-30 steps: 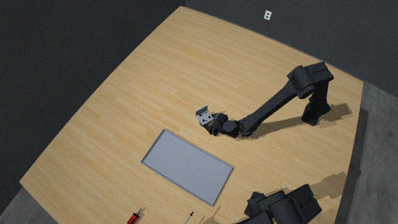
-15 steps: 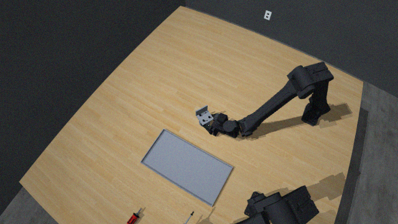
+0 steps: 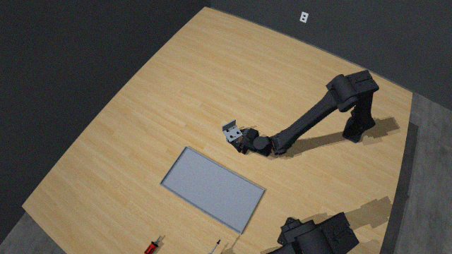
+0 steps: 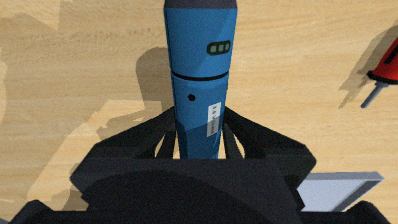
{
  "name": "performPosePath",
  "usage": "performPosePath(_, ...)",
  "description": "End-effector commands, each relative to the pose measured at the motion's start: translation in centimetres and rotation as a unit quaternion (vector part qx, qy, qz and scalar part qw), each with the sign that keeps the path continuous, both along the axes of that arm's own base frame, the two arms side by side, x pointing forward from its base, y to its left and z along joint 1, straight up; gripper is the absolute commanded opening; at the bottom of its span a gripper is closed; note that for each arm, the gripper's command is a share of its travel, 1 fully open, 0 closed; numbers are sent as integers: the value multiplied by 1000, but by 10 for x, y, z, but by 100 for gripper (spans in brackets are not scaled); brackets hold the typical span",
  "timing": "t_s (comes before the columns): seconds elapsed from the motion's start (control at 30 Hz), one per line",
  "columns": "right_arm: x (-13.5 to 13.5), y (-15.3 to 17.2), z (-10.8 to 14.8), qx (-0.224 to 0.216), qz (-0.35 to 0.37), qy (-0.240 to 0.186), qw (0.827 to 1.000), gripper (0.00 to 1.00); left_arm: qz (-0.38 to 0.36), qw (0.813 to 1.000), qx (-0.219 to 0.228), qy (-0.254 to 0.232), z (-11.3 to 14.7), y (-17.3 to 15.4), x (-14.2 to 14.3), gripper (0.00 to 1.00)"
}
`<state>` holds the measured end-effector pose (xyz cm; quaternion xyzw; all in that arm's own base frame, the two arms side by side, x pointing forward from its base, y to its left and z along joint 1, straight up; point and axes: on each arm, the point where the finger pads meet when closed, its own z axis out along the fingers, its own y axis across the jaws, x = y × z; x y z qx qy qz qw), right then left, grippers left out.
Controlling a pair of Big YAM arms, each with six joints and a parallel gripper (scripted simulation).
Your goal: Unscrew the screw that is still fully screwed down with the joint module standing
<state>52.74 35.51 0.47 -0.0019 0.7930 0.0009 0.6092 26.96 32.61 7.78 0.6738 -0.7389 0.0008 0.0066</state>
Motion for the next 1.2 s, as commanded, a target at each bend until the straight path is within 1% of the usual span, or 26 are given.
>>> performPosePath(0.0, 9, 8, 0, 6, 1, -5, 1000, 59, 4, 1000, 13, -12, 1, 5, 7, 42)
performPosePath(0.03, 9, 8, 0, 6, 1, -5, 1000, 59, 4, 1000, 16, -14, 2, 5, 7, 42)
performPosePath(0.07, 9, 8, 0, 6, 1, -5, 1000, 59, 4, 999, 32, -27, 17, 15, 16, 42)
performPosePath(0.1, 9, 8, 0, 6, 1, -5, 1000, 59, 4, 999, 36, -31, 21, 18, 19, 42)
performPosePath(0.2, 9, 8, 0, 6, 1, -5, 1000, 59, 4, 999, 36, -31, 21, 18, 19, 42)
performPosePath(0.23, 9, 8, 0, 6, 1, -5, 1000, 59, 4, 1000, 16, -14, -2, 9, 11, 42)
performPosePath(0.27, 9, 8, 0, 6, 1, -5, 1000, 59, 4, 1000, 7, -6, -12, 3, 6, 42)
performPosePath(0.43, 9, 8, 0, 6, 1, -5, 1000, 59, 4, 1000, 7, -6, -23, 3, 6, 42)
performPosePath(0.53, 9, 8, 0, 6, 1, -5, 1000, 59, 4, 1000, 9, -8, -28, 5, 8, 42)
performPosePath(0.6, 9, 8, 0, 6, 1, -5, 1000, 59, 4, 1000, 14, -12, -26, 4, 7, 42)
performPosePath(0.63, 9, 8, 0, 6, 1, -5, 1000, 59, 4, 999, 32, -28, -8, 17, 17, 42)
performPosePath(0.77, 9, 8, 0, 6, 1, -5, 1000, 59, 4, 999, 35, -31, -5, 19, 20, 42)
performPosePath(0.8, 9, 8, 0, 6, 1, -5, 1000, 59, 4, 999, 28, -24, -14, 17, 17, 42)
performPosePath(0.93, 9, 8, 0, 6, 1, -5, 1000, 59, 4, 1000, 16, -14, -28, 10, 12, 42)
performPosePath(1.17, 9, 8, 0, 6, 1, -5, 1000, 59, 4, 1000, 13, -12, -32, 7, 9, 42)
